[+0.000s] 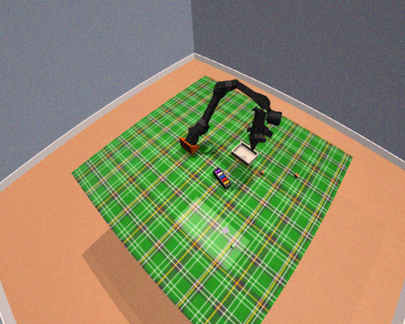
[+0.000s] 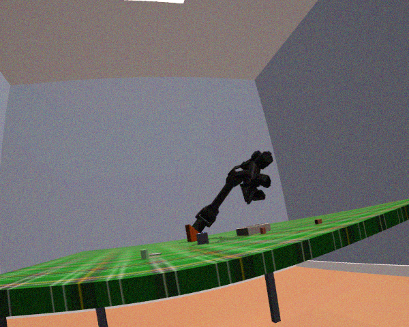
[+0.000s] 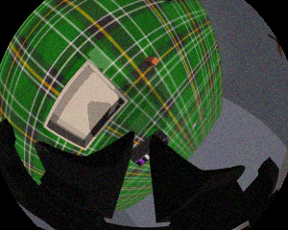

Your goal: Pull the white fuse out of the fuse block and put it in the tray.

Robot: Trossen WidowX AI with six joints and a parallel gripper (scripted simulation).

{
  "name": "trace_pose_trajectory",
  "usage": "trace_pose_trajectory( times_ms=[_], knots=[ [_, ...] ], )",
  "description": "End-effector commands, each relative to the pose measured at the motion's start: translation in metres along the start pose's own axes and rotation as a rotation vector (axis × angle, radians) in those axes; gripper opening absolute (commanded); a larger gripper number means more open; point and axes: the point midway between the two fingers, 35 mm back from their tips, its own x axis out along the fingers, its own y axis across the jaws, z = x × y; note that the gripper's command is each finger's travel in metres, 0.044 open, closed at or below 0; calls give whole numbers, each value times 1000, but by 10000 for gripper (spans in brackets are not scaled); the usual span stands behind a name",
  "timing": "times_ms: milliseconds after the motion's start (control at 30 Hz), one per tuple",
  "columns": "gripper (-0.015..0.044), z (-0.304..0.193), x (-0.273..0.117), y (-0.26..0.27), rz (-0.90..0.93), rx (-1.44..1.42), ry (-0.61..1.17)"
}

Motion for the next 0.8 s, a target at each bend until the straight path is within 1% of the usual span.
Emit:
trace_pose_trajectory(
  times_ms=[0, 233, 467, 633, 767],
  knots=[
    [74, -37, 47, -33, 158, -175, 75],
    [74, -84, 85, -59, 341, -347, 39],
    [74, -133, 114, -74, 490, -503, -117],
    [74, -162, 129, -78, 536, -615, -272],
    [74, -163, 129, -78, 536, -619, -278]
  ],
)
